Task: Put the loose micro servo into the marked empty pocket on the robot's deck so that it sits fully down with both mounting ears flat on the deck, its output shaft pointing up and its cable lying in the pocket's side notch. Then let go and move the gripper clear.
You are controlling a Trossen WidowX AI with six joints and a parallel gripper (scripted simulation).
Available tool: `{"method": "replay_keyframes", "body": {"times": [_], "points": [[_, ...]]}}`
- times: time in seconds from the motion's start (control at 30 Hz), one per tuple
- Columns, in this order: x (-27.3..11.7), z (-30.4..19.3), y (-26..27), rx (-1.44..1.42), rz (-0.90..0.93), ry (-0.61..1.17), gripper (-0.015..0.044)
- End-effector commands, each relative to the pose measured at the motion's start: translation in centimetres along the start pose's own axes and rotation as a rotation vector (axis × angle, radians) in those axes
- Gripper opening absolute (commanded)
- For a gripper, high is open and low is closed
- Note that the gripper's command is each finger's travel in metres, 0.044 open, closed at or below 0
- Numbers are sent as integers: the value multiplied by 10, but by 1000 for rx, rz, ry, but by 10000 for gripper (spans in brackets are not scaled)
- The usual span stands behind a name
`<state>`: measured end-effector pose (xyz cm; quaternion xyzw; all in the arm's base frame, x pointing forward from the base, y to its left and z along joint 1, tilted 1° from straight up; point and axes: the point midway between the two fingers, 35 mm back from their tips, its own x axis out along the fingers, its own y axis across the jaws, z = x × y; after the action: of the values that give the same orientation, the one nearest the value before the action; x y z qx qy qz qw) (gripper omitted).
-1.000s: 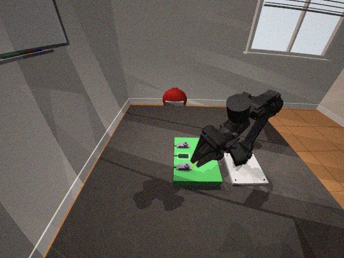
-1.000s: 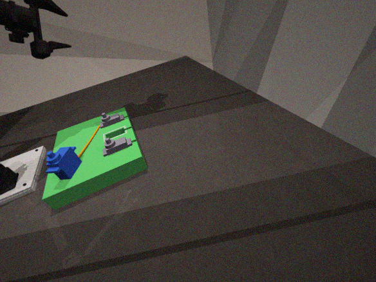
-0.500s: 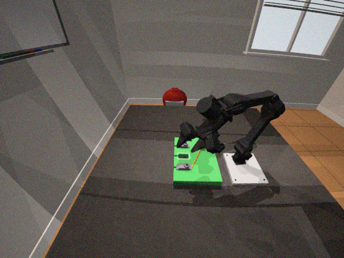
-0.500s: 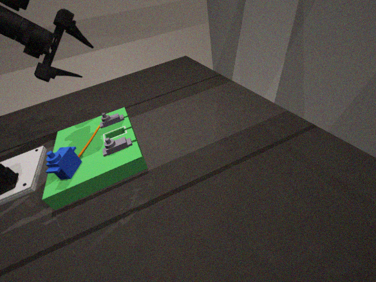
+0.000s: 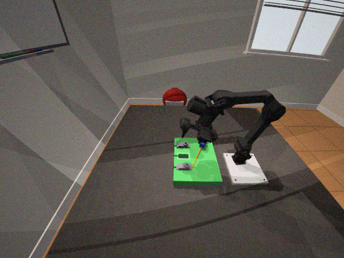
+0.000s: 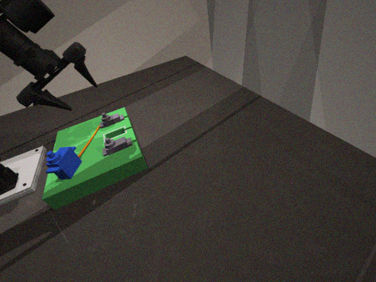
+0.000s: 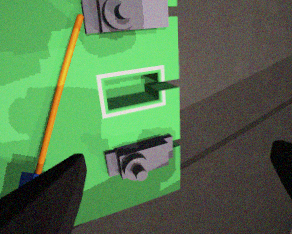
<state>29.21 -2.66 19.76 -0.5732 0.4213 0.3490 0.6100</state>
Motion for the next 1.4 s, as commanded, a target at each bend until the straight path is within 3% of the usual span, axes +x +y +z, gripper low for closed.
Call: {"method": "replay_keyframes", "body": {"times": [0.0,0.5,1.37], "points": [[6,-19,16,86,84,21,440],[6,-82,86,459,398,88,440],[44,-83,103,464,402,89,440]]}}
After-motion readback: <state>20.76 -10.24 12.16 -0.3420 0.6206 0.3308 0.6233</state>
